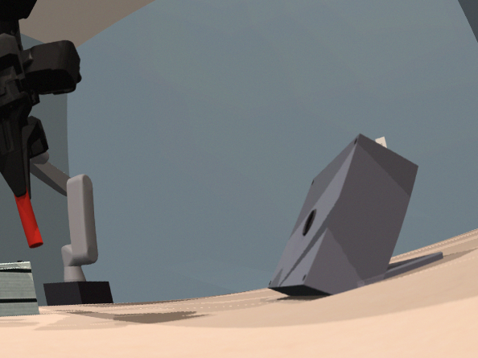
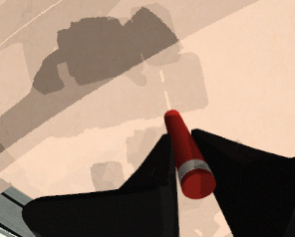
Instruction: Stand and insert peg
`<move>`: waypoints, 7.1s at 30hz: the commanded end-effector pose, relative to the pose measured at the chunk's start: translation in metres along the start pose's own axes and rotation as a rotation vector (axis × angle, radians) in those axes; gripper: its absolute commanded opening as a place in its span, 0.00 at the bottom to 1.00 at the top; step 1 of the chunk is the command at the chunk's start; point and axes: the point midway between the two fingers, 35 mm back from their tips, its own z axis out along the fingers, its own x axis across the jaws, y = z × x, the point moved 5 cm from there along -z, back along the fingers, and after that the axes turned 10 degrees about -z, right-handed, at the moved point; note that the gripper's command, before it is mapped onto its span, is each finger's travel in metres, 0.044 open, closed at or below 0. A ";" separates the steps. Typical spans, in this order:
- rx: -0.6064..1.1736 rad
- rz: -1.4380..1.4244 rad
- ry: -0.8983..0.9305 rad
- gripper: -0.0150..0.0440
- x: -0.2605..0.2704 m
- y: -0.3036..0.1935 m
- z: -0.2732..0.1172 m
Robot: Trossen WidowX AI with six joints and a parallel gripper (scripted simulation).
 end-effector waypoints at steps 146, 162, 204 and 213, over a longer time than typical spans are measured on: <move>-0.643 -0.603 -0.410 0.25 -0.016 0.115 0.080; -0.644 -0.609 -0.407 0.25 -0.014 0.117 0.084; -0.644 -0.609 -0.408 0.25 -0.020 0.123 0.090; -0.645 -0.609 -0.408 0.25 -0.020 0.126 0.094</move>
